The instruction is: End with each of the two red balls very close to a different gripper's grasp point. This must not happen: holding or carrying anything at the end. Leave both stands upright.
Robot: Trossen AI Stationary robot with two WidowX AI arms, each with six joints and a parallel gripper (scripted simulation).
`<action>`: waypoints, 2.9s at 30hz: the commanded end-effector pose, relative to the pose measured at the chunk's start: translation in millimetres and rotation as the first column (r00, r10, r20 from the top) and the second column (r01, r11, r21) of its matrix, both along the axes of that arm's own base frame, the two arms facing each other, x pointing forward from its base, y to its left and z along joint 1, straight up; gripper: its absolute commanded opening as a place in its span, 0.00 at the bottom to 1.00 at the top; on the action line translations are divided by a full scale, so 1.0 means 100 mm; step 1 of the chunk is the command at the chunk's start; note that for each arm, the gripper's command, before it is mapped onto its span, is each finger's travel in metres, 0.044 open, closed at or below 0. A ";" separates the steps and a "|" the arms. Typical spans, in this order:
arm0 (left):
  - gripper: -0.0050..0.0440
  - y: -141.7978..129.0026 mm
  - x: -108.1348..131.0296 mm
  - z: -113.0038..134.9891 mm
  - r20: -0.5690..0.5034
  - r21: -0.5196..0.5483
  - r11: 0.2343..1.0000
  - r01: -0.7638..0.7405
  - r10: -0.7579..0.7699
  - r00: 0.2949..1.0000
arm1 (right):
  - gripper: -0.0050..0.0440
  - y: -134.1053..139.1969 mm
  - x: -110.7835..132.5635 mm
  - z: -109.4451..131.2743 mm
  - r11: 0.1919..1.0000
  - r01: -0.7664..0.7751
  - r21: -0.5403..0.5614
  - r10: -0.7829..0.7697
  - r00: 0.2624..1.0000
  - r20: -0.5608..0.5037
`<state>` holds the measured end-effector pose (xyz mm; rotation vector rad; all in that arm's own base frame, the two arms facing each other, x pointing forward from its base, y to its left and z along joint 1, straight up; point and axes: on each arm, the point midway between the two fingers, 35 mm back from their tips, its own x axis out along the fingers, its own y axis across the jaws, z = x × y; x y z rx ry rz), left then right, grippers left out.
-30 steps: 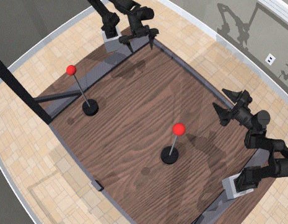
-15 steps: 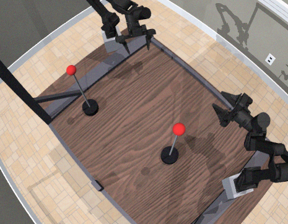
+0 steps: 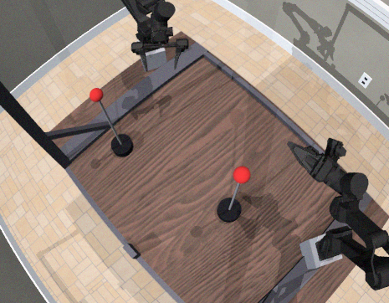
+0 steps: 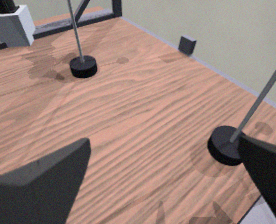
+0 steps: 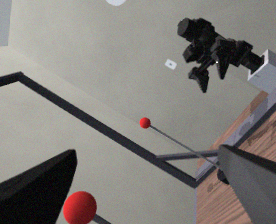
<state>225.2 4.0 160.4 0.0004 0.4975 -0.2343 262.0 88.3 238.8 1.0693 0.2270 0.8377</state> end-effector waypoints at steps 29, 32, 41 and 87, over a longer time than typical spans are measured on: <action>1.00 -1.23 0.27 0.92 0.406 -0.056 0.970 0.236 -0.194 0.893 | 1.00 0.48 -1.03 1.19 0.907 0.349 -0.235 -0.065 0.667 0.742; 1.00 -1.31 0.28 0.97 0.428 -0.059 0.966 0.251 -0.203 0.881 | 1.00 0.53 -1.03 1.14 0.891 0.361 -0.276 -0.050 0.681 0.730; 1.00 -1.45 0.30 1.07 0.470 -0.061 0.958 0.280 -0.220 0.855 | 1.00 0.67 -0.99 0.74 0.814 0.331 -0.477 0.047 0.782 0.622; 1.00 -1.70 0.64 1.13 0.494 -0.063 0.954 0.292 -0.225 0.840 | 1.00 1.10 -0.85 0.43 0.676 0.319 -0.664 0.169 0.810 0.561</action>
